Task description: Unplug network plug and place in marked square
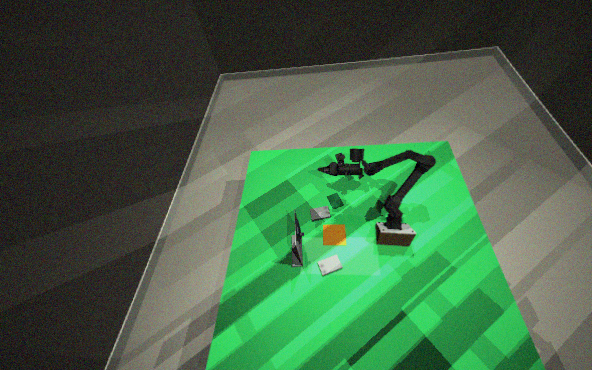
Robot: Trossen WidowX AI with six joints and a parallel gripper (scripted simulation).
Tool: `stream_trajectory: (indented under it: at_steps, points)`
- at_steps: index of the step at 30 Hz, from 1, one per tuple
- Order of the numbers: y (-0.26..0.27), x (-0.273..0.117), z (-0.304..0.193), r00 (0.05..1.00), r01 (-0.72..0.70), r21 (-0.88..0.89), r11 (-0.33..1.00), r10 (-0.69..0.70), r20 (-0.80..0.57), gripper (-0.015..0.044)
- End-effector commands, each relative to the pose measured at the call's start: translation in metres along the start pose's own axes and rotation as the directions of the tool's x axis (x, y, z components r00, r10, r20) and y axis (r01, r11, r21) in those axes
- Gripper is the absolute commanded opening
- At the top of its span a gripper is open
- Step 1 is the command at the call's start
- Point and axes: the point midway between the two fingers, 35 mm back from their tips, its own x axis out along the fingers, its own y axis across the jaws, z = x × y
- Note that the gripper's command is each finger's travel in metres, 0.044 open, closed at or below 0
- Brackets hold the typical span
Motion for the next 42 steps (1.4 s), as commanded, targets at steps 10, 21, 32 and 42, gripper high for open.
stream_trajectory:
  at_steps: [10, 21, 32, 42]
  points:
    - [0.036, 0.024, -0.081, 0.991, -0.058, 0.145, 0.988, 0.074, -0.113, 0.0156]
    - [0.062, 0.024, -0.14, 0.977, -0.072, 0.249, 0.966, 0.119, -0.179, 0.0156]
    - [0.082, 0.012, -0.192, 0.962, -0.062, 0.345, 0.936, 0.149, -0.231, 0.0156]
    - [0.095, -0.009, -0.233, 0.946, -0.042, 0.423, 0.905, 0.173, -0.276, 0.0156]
